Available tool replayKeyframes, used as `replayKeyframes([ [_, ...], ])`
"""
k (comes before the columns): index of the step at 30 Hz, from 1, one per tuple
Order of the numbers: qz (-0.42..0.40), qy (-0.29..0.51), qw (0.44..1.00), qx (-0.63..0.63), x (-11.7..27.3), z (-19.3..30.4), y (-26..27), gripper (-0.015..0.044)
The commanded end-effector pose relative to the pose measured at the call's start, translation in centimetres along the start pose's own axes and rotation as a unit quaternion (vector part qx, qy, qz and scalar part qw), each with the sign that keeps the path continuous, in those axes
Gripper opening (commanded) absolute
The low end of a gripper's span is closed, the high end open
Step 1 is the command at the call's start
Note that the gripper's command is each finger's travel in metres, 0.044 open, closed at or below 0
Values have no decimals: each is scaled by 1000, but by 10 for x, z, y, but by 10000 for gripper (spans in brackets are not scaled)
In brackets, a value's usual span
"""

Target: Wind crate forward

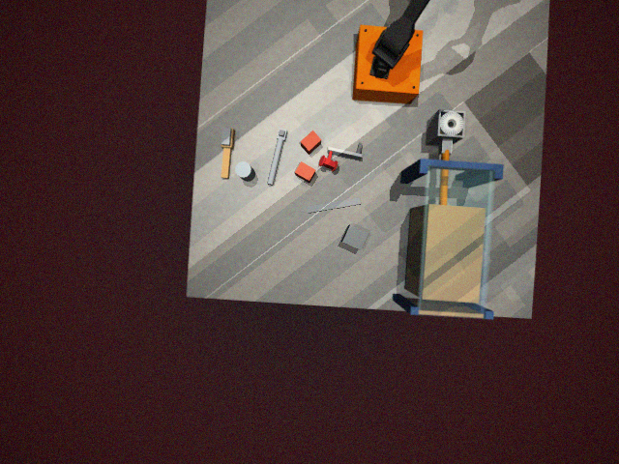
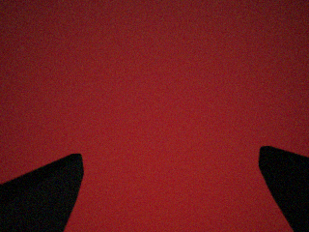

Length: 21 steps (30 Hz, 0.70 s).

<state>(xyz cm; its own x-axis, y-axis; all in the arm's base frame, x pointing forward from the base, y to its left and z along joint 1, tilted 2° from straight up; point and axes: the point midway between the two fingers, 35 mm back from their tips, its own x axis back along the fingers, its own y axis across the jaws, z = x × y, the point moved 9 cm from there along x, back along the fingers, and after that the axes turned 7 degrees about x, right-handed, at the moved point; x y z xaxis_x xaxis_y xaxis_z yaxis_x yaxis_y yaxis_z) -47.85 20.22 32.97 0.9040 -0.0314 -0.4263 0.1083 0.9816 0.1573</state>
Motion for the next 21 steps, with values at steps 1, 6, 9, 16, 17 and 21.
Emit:
replayKeyframes([
  [1,-1,0,1000,0,0,0,1,426],
  [6,-24,-15,1000,-5,10,-1,24,440],
  [9,-49,-29,998,-11,21,-1,47,440],
  [16,-109,-59,992,-25,51,0,99,440],
  [17,-118,-63,991,-28,56,0,106,440],
  [21,-155,-78,984,-37,76,3,134,440],
])
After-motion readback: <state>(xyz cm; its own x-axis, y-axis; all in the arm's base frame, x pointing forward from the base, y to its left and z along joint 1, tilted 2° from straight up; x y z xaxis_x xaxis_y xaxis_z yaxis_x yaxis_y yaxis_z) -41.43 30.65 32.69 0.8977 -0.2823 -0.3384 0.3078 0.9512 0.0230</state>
